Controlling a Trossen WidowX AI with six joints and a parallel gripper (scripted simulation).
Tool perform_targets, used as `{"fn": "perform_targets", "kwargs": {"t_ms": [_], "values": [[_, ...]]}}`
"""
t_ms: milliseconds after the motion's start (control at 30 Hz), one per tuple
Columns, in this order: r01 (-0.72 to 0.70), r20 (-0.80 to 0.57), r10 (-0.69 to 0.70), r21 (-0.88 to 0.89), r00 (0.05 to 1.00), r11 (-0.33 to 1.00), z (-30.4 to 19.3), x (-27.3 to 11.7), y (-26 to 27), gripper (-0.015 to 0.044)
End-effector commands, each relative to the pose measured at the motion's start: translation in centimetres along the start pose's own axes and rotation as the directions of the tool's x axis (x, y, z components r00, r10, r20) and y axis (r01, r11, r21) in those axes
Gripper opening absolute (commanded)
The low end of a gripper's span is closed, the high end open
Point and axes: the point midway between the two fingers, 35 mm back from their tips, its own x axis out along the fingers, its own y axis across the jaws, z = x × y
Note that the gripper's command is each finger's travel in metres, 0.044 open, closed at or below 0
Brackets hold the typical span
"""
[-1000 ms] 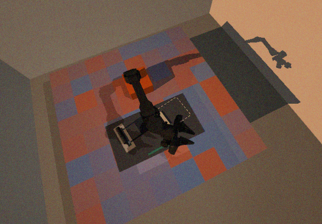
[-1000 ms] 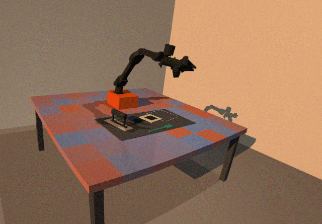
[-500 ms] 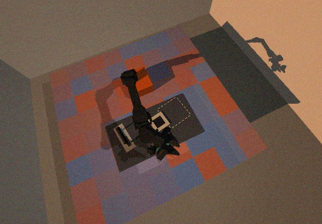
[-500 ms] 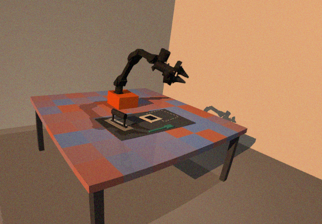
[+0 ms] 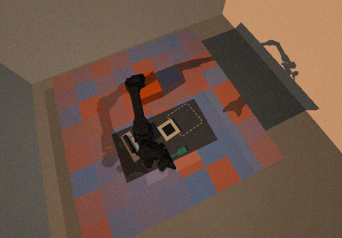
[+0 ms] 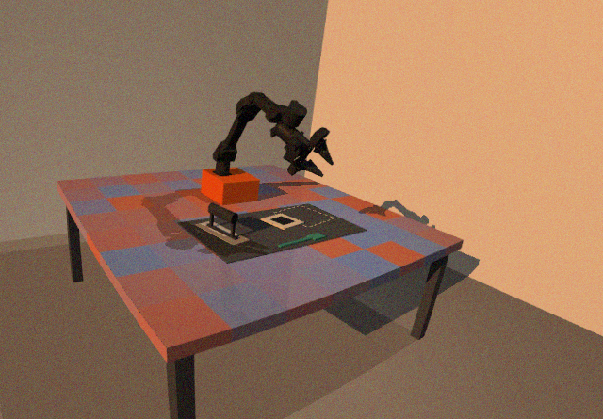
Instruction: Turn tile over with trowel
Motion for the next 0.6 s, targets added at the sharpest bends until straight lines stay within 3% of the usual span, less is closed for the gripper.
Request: {"fn": "perform_targets", "kwargs": {"t_ms": [0,567], "values": [[0.058,0.053,-0.053,-0.087,0.997,0.994,1.8,-0.4,-1.7,0.027],[0.378,0.223,-0.308,-0.447,0.925,0.811,8.1,-3.5,-9.2,0.027]]}}
